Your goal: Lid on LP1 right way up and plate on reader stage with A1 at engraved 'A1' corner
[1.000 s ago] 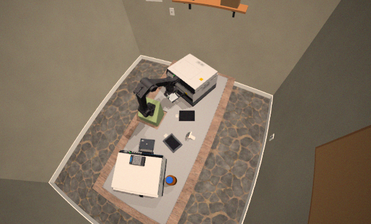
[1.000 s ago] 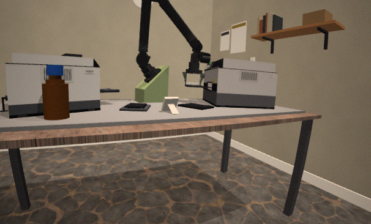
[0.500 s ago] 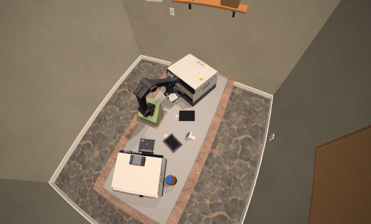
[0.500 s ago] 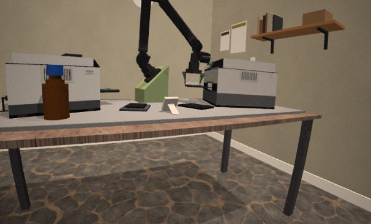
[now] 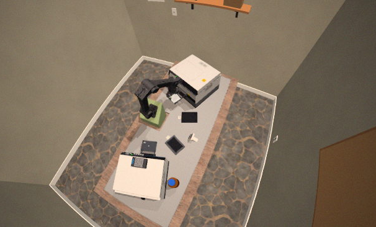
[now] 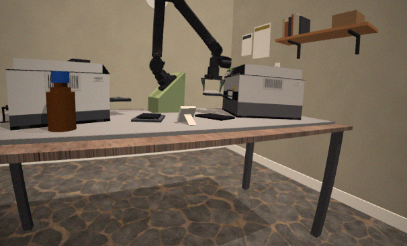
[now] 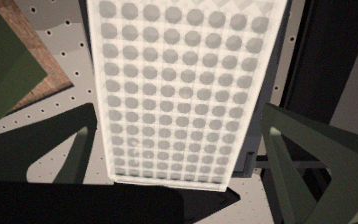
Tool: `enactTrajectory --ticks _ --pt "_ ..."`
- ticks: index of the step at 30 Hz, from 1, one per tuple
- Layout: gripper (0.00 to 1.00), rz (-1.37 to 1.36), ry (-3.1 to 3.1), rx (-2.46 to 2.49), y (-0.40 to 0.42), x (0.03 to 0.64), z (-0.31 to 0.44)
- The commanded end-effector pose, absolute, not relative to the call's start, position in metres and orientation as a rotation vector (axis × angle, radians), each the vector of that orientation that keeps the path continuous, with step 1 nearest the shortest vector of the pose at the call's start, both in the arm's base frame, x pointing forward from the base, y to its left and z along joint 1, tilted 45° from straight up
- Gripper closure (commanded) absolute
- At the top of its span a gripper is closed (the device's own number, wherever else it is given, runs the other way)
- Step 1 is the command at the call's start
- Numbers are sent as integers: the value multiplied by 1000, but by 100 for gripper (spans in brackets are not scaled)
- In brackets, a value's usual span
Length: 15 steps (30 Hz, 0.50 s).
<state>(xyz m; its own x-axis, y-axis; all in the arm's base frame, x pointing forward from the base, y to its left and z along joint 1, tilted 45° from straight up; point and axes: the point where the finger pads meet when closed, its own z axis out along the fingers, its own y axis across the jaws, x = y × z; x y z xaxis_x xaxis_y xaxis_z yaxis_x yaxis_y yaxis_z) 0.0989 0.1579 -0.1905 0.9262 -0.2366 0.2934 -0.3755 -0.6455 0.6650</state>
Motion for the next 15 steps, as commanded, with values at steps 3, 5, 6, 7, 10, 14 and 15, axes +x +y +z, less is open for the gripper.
enactTrajectory --ticks 3,5,6,7,10,14,15 --pt "0 245 -437 2355 193 105 -189" --pt "0 251 -445 2356 195 105 -187" --pt "0 253 -450 2356 196 104 -187" --pt "0 254 -452 2351 195 104 -188" --pt "0 251 -449 2337 191 102 -187" --pt "0 240 -453 2334 188 103 -184" --pt "0 239 -453 2334 190 102 -183"
